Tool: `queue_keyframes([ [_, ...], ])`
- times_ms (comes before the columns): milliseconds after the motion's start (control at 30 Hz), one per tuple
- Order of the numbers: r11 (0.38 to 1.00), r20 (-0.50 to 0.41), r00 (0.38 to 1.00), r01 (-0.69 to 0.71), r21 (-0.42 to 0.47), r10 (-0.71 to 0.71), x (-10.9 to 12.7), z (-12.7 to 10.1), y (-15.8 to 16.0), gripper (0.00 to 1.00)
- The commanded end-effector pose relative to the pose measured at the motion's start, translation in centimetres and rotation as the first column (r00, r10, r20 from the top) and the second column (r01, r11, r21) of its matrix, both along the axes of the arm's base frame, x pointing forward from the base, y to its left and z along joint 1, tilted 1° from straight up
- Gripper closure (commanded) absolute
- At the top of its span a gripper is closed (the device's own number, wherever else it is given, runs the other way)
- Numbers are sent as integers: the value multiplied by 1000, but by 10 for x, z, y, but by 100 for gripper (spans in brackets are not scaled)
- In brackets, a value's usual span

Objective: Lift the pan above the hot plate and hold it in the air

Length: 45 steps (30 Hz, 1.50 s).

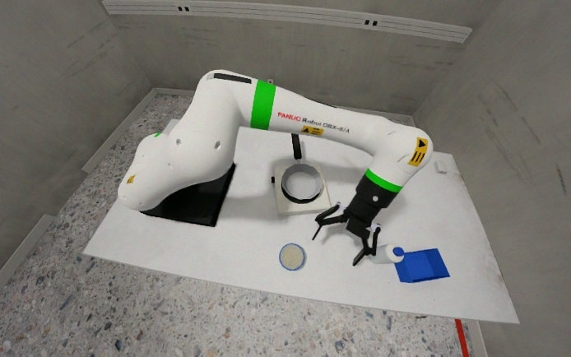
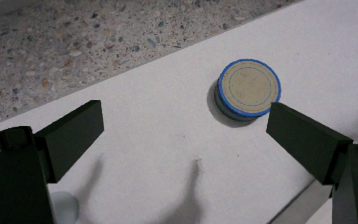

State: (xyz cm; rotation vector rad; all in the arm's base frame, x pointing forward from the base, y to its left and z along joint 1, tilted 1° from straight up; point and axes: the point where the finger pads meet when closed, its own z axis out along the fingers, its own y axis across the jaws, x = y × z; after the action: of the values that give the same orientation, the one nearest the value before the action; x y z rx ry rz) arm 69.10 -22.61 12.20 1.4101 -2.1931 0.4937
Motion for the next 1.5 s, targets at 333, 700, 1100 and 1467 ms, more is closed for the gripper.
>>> queue_keyframes([
  [333, 1000, 3, 1000, 0, -1, 0, 0, 2, 0, 0],
  [700, 1000, -3, 1000, -13, 7, 13, 0, 3, 2, 59],
  [1100, 960, -89, 964, -238, 148, 252, -19, 30, 34, 59],
  [1467, 788, -122, 806, -516, 337, 580, -50, 64, 80, 59],
])
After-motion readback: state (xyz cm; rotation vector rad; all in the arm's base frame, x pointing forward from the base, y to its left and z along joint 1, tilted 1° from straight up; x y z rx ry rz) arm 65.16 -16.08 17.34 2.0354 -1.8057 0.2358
